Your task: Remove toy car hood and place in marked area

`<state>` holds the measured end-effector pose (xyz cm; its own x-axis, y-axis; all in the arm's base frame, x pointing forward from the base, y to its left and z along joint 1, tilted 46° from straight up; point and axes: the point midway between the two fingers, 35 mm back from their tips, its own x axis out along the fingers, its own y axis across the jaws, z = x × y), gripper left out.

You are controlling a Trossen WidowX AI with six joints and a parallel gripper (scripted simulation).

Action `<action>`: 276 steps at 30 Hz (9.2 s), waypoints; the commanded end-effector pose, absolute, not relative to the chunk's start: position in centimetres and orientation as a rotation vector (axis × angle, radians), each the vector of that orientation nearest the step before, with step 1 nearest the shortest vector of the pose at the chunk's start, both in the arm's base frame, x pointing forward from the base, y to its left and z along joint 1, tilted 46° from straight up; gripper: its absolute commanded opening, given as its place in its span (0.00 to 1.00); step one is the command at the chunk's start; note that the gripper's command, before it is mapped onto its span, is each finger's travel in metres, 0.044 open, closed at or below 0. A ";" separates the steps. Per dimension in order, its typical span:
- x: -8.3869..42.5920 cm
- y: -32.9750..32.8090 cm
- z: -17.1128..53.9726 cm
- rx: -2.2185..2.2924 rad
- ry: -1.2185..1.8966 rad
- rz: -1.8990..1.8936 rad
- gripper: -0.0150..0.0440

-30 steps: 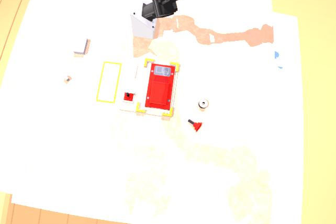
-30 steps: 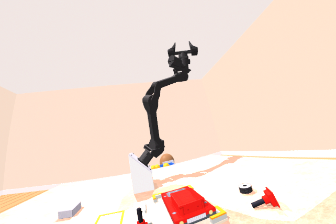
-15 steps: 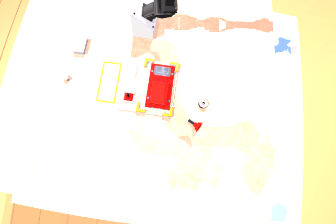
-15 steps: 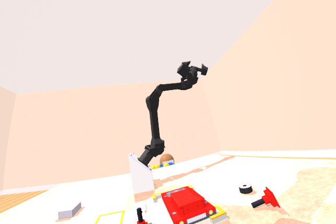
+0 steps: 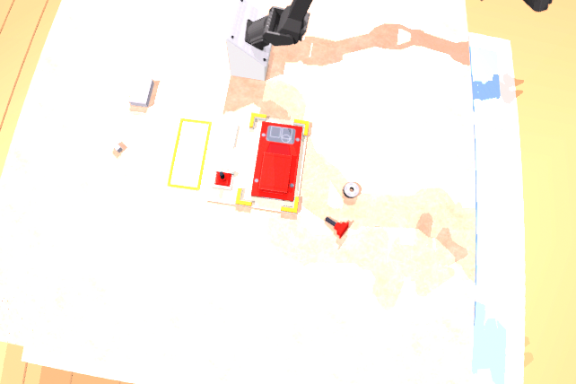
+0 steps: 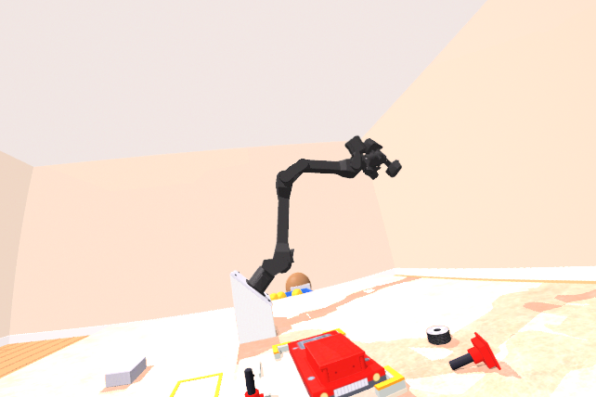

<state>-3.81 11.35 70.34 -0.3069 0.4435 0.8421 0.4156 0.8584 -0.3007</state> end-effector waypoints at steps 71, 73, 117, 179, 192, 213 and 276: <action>34.0 2.7 9.8 0.679 1.394 0.556 1.00; 34.0 2.8 9.7 0.679 1.394 0.555 1.00; 34.4 5.6 6.8 0.680 1.394 0.556 1.00; 34.8 7.7 4.9 0.672 1.387 0.558 0.80; 34.7 7.5 5.1 0.672 1.387 0.557 0.45; 34.6 6.5 6.0 0.671 1.388 0.556 0.25; 31.1 -11.9 -4.7 0.656 1.397 0.533 0.25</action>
